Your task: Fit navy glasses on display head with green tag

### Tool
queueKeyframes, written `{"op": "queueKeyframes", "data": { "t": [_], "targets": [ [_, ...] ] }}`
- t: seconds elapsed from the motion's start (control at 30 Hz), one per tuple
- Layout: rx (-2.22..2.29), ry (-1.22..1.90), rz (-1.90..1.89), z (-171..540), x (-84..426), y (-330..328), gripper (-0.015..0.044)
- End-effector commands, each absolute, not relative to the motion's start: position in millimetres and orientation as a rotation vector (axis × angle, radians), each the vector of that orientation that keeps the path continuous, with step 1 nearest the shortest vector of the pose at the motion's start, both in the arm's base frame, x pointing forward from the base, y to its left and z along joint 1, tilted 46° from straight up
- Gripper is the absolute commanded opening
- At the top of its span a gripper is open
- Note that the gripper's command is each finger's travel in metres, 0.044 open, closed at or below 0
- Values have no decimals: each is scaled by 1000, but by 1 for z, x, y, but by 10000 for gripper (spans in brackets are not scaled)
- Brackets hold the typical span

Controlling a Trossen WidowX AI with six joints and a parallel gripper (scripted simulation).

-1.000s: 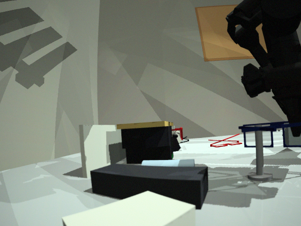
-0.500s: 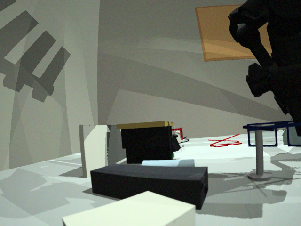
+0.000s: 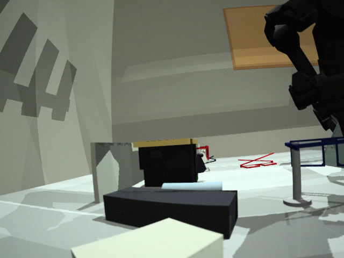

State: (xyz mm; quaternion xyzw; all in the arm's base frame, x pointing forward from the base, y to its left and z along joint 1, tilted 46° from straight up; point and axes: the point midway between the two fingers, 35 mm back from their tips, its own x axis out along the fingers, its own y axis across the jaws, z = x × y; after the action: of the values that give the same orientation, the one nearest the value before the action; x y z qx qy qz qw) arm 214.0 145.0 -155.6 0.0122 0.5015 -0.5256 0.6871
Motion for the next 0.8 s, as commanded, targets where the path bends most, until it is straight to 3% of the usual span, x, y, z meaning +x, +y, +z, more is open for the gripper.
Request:
{"op": "queueKeyframes", "data": {
  "t": [0.0, 0.77],
  "targets": [
    [29, 1128, -1179, -157, 209, 146, 0],
    [29, 1129, -1178, -163, 192, 154, 0]
  ]
}}
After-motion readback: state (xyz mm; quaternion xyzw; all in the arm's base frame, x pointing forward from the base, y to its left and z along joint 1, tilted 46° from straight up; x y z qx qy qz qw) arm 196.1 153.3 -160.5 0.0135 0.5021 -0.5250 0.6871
